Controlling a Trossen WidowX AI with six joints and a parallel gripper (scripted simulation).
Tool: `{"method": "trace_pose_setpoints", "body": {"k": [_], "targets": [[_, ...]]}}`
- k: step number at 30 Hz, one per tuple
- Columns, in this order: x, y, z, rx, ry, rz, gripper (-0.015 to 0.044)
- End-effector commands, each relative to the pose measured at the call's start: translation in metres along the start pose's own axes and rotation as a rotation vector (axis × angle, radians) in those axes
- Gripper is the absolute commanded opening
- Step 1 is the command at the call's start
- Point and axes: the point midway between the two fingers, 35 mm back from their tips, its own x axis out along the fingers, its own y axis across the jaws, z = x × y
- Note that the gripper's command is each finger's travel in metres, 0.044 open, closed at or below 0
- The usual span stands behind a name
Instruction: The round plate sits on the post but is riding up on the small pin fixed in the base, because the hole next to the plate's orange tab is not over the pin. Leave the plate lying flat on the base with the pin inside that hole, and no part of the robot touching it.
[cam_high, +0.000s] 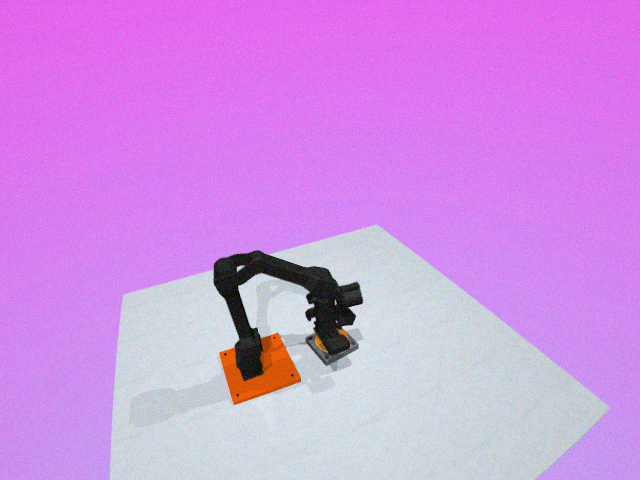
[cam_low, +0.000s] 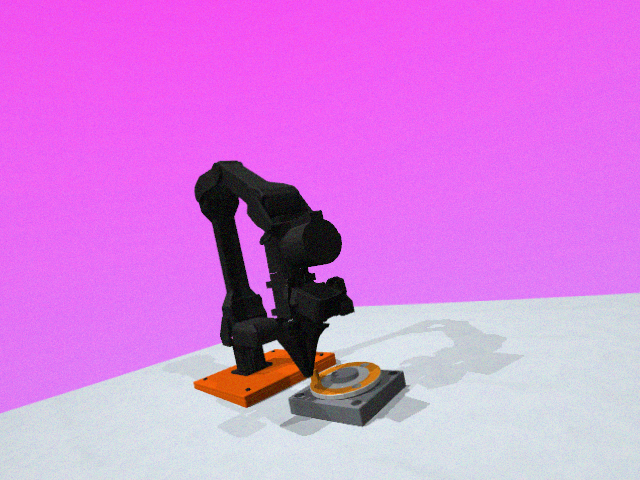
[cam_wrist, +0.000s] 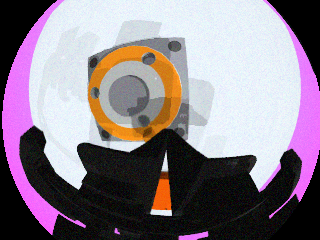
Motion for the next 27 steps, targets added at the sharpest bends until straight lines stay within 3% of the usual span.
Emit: {"method": "trace_pose_setpoints", "body": {"k": [1, 27], "targets": [[0.006, 0.001, -0.001, -0.004, 0.003, 0.006, 0.0000], [0.007, 0.024, -0.019, -0.005, 0.005, 0.009, 0.0000]]}}
